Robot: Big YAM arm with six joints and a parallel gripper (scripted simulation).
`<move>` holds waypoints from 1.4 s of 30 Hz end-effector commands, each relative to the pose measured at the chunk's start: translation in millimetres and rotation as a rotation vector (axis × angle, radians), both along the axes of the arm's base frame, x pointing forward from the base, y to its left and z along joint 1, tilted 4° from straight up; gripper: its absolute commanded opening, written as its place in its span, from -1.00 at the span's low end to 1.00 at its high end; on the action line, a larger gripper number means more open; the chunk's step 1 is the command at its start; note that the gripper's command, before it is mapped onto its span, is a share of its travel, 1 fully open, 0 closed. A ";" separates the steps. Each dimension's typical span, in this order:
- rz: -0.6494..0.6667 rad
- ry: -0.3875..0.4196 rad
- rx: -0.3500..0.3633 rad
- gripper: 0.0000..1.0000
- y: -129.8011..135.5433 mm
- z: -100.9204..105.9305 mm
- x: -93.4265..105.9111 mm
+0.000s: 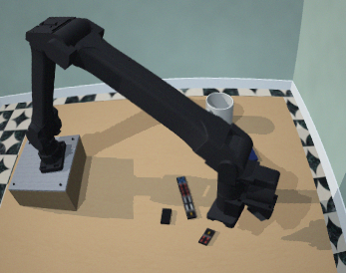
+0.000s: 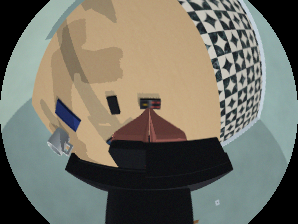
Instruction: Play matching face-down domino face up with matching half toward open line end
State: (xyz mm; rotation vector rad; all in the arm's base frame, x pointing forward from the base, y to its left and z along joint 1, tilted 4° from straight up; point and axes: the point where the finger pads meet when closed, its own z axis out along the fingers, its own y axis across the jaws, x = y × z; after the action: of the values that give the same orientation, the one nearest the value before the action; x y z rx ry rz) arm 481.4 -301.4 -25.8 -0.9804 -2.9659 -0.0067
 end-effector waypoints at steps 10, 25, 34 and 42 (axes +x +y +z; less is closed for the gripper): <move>0.001 -0.039 -0.021 -1.00 -0.6 25.7 12.6; 0.001 -0.045 -0.024 -1.00 2.6 27.0 7.5; 0.000 -0.002 -0.001 -1.00 3.0 6.7 -4.9; 0.000 -0.002 -0.001 -1.00 3.0 6.7 -4.9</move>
State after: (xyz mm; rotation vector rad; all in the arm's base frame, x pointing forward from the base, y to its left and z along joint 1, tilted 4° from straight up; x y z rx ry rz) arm 471.2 -295.0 -24.5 -0.9764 -2.9540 -0.0114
